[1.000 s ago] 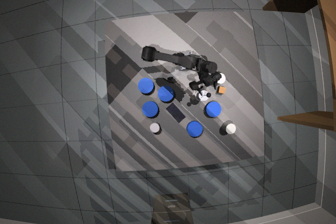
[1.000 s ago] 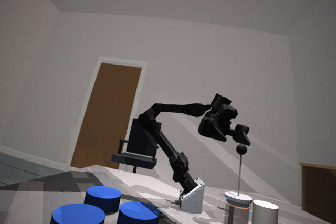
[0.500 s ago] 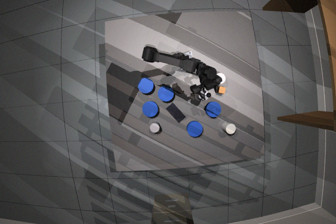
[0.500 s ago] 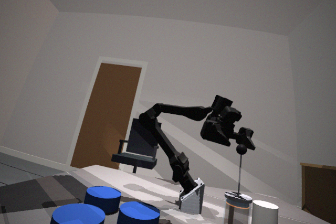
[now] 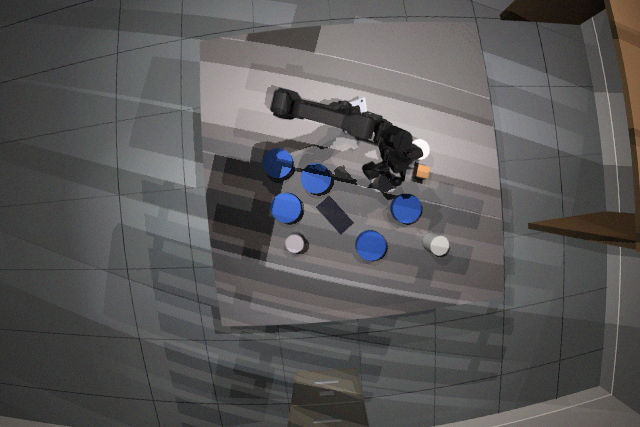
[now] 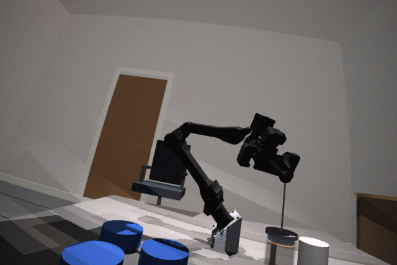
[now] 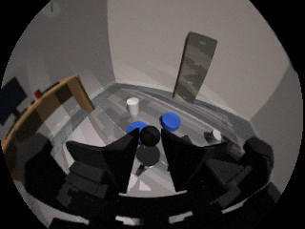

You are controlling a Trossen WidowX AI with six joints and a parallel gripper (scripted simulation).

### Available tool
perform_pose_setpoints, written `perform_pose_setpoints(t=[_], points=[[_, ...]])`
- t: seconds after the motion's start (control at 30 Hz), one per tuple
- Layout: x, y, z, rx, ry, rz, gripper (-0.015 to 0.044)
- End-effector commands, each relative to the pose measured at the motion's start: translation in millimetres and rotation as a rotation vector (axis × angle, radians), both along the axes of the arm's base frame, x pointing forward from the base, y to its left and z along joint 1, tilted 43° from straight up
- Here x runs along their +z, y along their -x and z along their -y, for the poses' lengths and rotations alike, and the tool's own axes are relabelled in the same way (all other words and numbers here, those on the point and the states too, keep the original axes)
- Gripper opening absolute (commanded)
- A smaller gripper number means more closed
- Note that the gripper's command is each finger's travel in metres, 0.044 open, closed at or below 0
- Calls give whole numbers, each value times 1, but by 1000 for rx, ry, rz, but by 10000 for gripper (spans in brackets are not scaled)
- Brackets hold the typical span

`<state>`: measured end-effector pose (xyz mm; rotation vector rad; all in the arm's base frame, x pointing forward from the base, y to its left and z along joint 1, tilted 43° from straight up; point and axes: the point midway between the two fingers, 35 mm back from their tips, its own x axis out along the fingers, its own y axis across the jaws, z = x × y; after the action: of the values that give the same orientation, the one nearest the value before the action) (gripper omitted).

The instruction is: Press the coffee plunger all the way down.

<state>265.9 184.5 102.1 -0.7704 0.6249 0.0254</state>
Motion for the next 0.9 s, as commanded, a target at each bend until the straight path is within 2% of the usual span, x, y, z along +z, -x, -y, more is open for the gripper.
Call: perform_pose_setpoints(t=[0.0,0.87], points=[[-1,0,0,3,4,-4,123],[-25,-3,16,2,2,-7,123]])
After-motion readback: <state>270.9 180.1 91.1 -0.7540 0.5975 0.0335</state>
